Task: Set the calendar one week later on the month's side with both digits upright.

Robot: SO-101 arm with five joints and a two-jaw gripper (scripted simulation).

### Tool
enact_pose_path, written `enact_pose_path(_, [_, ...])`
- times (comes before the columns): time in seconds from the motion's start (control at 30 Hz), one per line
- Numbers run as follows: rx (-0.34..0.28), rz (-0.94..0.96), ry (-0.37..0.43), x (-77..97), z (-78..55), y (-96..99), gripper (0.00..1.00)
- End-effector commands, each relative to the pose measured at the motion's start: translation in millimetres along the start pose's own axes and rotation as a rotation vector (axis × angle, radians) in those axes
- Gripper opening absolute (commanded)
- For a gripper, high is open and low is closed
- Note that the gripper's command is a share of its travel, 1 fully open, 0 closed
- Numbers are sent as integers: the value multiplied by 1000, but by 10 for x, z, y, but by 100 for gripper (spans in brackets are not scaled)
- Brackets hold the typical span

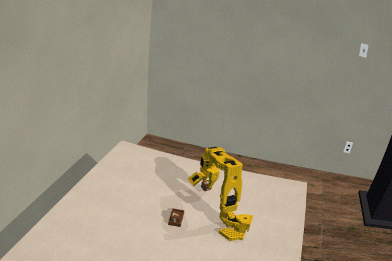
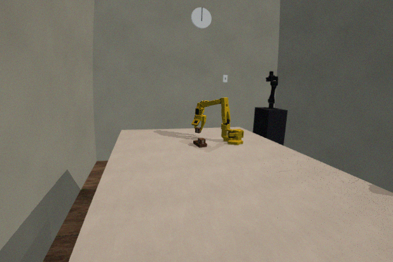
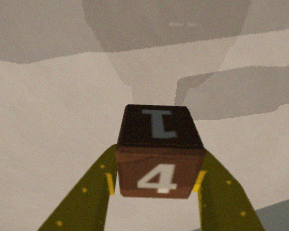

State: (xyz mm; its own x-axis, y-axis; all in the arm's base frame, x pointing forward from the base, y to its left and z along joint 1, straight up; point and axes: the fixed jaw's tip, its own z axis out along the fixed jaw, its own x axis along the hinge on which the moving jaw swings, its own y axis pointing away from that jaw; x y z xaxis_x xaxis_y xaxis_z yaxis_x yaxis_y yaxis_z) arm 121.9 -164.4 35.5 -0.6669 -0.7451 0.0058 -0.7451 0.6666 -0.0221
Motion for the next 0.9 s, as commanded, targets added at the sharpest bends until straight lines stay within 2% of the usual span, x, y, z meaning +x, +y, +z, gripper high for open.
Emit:
enact_pose_path(0.0, [23,12,3,24,-22,-25,0])
enact_pose_path(0.87, [23,12,3,25,92,-26,0])
